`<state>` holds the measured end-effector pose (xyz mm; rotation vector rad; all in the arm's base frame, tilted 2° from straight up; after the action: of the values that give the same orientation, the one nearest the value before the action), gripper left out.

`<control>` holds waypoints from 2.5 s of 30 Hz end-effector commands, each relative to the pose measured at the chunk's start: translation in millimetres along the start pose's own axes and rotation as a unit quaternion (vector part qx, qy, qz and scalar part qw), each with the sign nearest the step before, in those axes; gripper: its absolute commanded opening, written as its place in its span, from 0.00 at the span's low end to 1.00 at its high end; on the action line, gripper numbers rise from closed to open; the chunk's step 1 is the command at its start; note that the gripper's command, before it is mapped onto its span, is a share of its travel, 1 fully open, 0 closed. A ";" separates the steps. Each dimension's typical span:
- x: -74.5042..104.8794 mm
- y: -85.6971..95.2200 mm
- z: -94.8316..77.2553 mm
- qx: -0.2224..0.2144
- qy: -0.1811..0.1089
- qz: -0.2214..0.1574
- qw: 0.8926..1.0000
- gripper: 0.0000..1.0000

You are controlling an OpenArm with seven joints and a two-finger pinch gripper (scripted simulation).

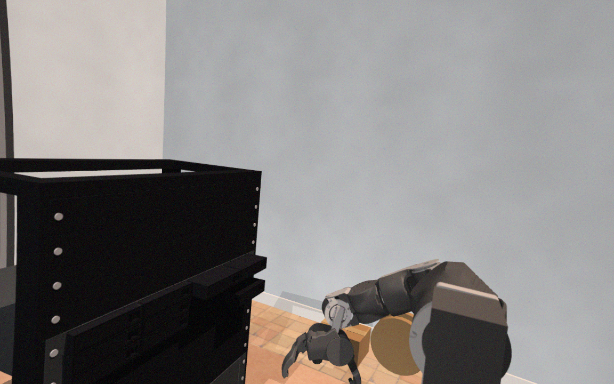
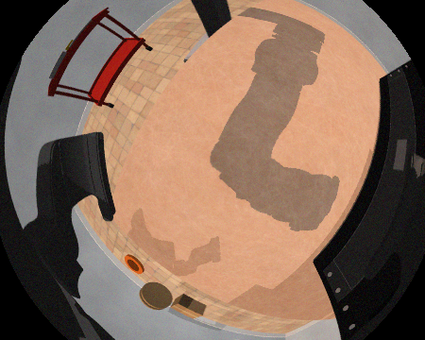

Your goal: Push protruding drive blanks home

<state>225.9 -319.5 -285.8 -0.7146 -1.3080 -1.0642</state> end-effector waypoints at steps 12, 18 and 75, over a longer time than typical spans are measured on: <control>-23.2 66.9 85.4 0.040 0.069 -0.209 0.975 1.00; -17.1 79.3 105.5 0.034 0.079 -0.278 0.957 1.00; 146.8 10.0 110.4 -0.091 -0.223 -0.636 0.734 1.00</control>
<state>180.8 -247.1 -125.1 -0.0866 -2.2056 -2.2218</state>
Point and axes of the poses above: the point where the finger pads meet when closed, its own x axis back along the fingers, its own y axis across the jaws, z = x × y, the point moved 3 cm from there along x, back along the fingers, and after that the axes turned 1 degree about -x, right-handed, at the moved point
